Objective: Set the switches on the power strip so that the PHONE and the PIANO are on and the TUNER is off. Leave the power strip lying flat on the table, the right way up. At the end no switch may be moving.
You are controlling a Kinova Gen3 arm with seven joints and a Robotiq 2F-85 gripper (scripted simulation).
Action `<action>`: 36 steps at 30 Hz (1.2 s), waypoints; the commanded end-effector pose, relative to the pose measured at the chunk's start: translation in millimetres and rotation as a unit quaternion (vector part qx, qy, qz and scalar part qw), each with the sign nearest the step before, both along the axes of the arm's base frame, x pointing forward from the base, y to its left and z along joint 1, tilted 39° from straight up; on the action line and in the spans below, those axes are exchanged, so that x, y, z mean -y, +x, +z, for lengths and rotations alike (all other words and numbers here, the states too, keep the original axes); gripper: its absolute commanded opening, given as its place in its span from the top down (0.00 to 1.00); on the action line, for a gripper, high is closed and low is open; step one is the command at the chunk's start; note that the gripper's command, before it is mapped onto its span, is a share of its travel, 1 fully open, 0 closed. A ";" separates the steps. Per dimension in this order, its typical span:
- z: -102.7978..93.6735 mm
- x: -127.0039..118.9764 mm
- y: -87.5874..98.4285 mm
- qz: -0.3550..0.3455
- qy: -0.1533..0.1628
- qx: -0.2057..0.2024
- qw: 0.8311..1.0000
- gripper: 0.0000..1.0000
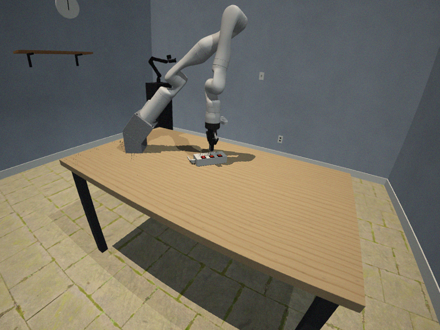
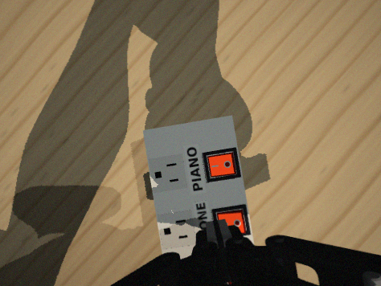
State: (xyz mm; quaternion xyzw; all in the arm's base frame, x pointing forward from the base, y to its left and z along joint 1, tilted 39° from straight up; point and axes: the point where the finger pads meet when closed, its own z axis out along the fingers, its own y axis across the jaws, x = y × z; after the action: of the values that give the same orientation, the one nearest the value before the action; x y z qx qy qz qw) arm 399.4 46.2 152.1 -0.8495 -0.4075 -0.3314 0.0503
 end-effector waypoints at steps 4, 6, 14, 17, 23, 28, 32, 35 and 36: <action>7.6 8.5 -1.6 -0.006 -0.002 0.002 1.000 1.00; 8.9 9.0 -2.4 -0.006 -0.001 0.002 1.000 1.00; 11.2 10.1 -4.0 -0.006 -0.002 0.002 1.000 1.00; 11.3 10.1 -4.1 -0.006 -0.002 0.002 1.000 1.00; 11.3 10.1 -4.1 -0.006 -0.002 0.002 1.000 1.00; 11.3 10.1 -4.1 -0.006 -0.002 0.002 1.000 1.00; 11.3 10.1 -4.1 -0.006 -0.002 0.002 1.000 1.00; 11.3 10.1 -4.1 -0.006 -0.002 0.002 1.000 1.00; 11.3 10.1 -4.1 -0.006 -0.002 0.002 1.000 1.00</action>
State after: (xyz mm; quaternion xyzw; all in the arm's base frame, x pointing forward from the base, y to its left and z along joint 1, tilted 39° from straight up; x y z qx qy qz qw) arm 395.2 36.3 163.3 -0.8514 -0.4029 -0.3327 0.0464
